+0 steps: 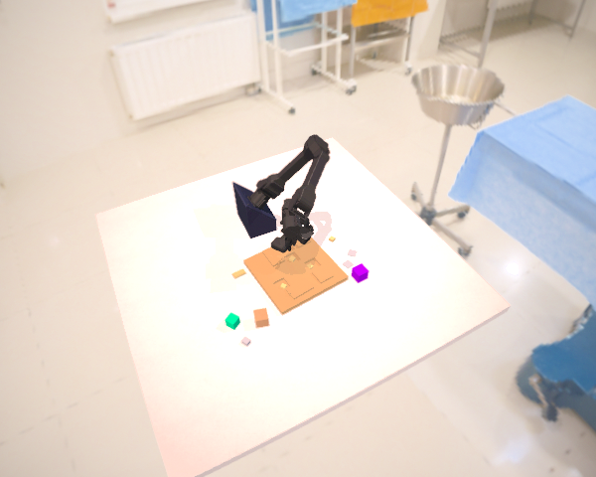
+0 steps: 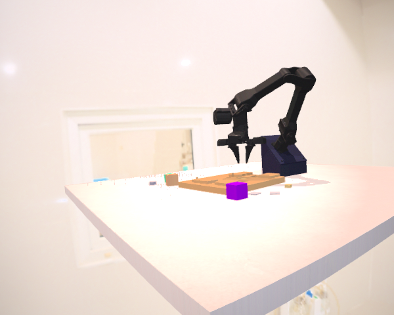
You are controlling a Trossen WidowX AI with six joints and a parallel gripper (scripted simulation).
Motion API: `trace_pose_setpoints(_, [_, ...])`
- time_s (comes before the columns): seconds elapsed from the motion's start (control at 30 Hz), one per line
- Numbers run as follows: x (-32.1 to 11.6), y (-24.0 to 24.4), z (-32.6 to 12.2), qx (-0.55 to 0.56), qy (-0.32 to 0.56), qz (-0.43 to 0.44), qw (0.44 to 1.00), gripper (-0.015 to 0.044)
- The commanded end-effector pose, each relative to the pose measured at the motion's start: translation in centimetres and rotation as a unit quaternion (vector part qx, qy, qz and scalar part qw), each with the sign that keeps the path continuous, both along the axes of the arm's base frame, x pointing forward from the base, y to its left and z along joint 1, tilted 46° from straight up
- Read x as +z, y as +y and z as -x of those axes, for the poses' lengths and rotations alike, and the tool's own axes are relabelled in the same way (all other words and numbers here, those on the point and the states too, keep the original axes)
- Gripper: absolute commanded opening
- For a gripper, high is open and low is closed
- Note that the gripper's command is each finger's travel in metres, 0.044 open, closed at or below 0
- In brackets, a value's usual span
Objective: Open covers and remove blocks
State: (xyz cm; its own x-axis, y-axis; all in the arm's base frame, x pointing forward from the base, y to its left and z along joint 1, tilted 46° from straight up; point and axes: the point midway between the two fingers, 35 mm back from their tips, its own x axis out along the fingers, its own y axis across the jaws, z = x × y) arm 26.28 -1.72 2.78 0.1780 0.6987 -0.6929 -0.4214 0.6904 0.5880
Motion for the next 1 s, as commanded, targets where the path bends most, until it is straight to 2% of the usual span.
trace_pose_setpoints(0.0, [0.1,0.0,0.1,0.004,-0.001,0.001,1.0,0.0144])
trace_pose_setpoints(0.47, [-2.1,2.2,-0.4,0.003,0.0,0.0,1.0,0.0144])
trace_pose_setpoints(0.97, [-2.1,2.4,-0.5,0.003,0.0,0.0,1.0,0.0144])
